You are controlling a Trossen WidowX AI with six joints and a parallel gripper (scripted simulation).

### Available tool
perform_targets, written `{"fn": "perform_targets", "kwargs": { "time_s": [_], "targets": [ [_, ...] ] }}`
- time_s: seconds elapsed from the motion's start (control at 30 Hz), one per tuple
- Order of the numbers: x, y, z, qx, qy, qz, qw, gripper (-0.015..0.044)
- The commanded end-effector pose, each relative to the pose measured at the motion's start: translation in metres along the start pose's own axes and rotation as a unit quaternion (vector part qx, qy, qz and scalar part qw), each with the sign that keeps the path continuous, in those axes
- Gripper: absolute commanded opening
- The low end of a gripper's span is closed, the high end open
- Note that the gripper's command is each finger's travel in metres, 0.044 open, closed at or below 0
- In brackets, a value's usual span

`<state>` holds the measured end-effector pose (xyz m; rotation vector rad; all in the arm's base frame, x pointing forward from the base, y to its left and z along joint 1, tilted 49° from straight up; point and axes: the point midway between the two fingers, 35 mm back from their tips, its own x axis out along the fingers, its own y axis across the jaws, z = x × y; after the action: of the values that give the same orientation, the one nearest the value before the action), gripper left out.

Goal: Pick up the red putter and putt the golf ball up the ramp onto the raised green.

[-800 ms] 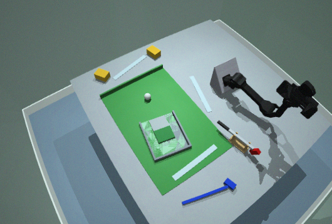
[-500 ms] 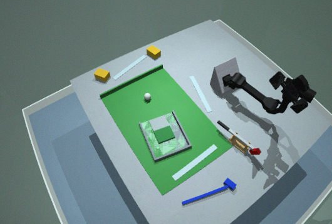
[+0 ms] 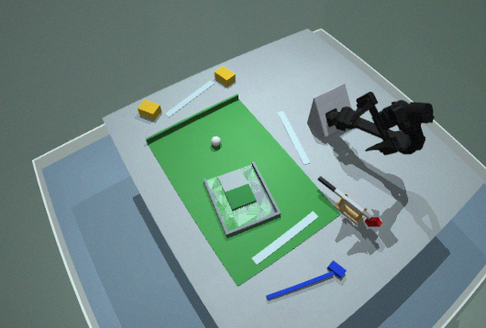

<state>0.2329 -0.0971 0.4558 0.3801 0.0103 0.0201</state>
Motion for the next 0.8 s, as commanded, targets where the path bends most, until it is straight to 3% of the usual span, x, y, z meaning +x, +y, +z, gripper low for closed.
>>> {"fn": "perform_targets", "kwargs": {
  "time_s": [0.0,0.4,0.77],
  "targets": [
    [0.035,-0.006,-0.068,-0.09,0.123,0.074,0.986,0.044],
    [0.055,0.018,-0.175,-0.241,0.257,0.261,0.899,0.044],
    [0.034,0.057,-0.259,-0.337,0.285,0.479,0.759,0.044]
  ]
}}
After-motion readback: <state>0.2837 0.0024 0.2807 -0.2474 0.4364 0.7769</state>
